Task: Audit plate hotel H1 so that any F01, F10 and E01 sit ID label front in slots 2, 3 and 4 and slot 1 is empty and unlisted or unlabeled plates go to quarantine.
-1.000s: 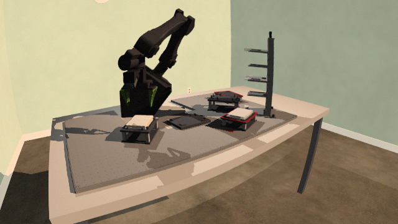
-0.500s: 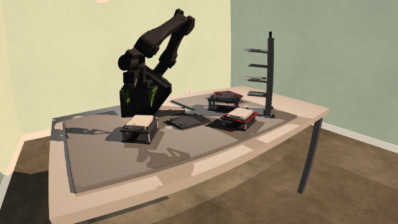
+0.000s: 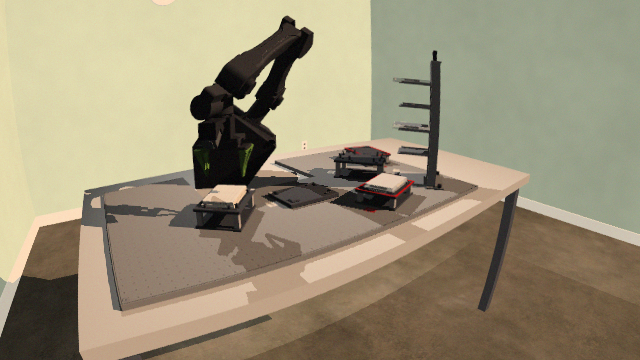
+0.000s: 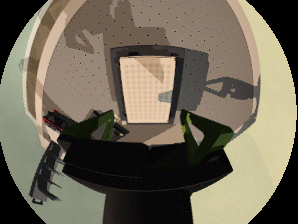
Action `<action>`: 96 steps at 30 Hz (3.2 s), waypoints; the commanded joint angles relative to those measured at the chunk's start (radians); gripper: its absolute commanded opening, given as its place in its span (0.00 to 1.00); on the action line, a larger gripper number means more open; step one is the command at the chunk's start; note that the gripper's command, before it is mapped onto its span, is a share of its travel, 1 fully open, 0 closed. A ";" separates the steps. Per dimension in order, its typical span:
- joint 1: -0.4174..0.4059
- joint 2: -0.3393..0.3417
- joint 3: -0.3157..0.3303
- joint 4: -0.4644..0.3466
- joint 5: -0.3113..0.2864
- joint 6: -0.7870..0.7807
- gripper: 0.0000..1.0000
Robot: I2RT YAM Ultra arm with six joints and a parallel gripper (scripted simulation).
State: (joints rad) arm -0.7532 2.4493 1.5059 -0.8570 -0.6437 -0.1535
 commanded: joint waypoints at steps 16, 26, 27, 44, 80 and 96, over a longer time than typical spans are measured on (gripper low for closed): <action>0.024 0.029 -0.040 0.108 -0.016 0.049 1.00; 0.040 0.050 -0.054 0.148 -0.018 0.070 1.00; 0.042 0.052 -0.055 0.153 -0.019 0.072 1.00; 0.068 0.083 -0.073 0.226 -0.023 0.111 1.00; 0.056 0.044 -0.041 0.204 -0.017 0.099 0.86; 0.034 0.019 -0.027 0.154 -0.014 0.072 0.86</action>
State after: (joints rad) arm -0.6865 2.5042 1.4475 -0.6777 -0.6575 -0.0677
